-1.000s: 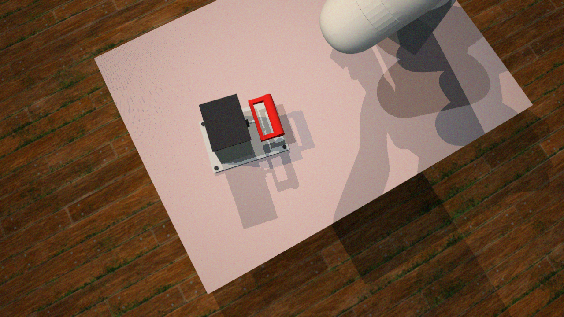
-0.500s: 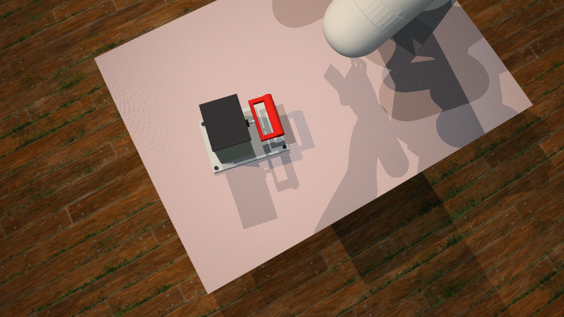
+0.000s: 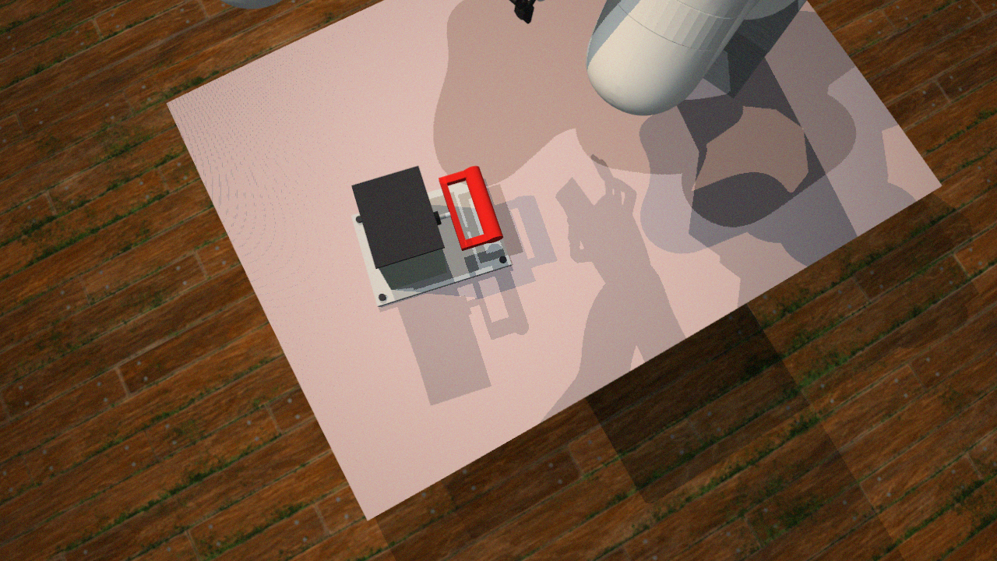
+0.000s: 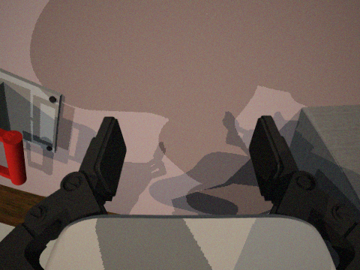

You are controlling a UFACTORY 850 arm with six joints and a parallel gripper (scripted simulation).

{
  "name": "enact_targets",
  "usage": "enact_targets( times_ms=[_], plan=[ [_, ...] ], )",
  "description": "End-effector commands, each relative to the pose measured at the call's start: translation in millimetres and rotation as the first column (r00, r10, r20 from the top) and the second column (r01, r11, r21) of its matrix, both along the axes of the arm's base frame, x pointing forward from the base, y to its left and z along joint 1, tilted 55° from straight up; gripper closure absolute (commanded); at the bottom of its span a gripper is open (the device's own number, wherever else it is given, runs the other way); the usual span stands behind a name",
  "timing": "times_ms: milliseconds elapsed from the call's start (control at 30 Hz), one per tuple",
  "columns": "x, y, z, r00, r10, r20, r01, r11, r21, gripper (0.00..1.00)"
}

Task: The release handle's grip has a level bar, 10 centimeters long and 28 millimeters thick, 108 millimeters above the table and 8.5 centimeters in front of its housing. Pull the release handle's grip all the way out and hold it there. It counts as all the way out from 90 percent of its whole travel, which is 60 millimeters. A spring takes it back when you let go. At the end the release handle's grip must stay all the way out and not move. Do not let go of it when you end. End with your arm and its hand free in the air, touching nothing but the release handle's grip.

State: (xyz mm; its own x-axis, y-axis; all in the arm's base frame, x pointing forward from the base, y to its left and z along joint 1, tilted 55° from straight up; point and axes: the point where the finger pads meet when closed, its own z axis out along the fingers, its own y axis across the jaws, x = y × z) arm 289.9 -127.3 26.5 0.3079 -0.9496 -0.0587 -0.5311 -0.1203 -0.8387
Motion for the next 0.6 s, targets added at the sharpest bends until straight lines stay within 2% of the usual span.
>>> enact_targets(
  times_ms=[0, 67, 100, 167, 200, 267, 300, 367, 400, 533, 567],
  plan=[
    [21, 23, 38, 0.998, -0.037, -0.052, 0.040, 0.998, 0.049, 0.00],
    [22, 25, 40, 0.998, -0.039, -0.053, 0.042, 0.998, 0.052, 0.00],
    [30, 37, 55, 0.997, -0.052, -0.065, 0.057, 0.995, 0.079, 0.00],
    [30, 37, 55, 0.997, -0.052, -0.065, 0.057, 0.995, 0.079, 0.00],
    [37, 48, 70, 0.995, -0.064, -0.077, 0.072, 0.992, 0.102, 0.00],
    [37, 48, 70, 0.995, -0.064, -0.077, 0.072, 0.992, 0.102, 0.00],
    [44, 58, 84, 0.993, -0.075, -0.088, 0.086, 0.989, 0.124, 0.00],
    [44, 58, 84, 0.993, -0.075, -0.088, 0.086, 0.989, 0.124, 0.00],
    [50, 70, 98, 0.991, -0.086, -0.098, 0.100, 0.984, 0.147, 0.00],
    [50, 70, 98, 0.991, -0.086, -0.098, 0.100, 0.984, 0.147, 0.00],
    [56, 78, 110, 0.989, -0.095, -0.110, 0.112, 0.980, 0.165, 0.00]
  ],
)
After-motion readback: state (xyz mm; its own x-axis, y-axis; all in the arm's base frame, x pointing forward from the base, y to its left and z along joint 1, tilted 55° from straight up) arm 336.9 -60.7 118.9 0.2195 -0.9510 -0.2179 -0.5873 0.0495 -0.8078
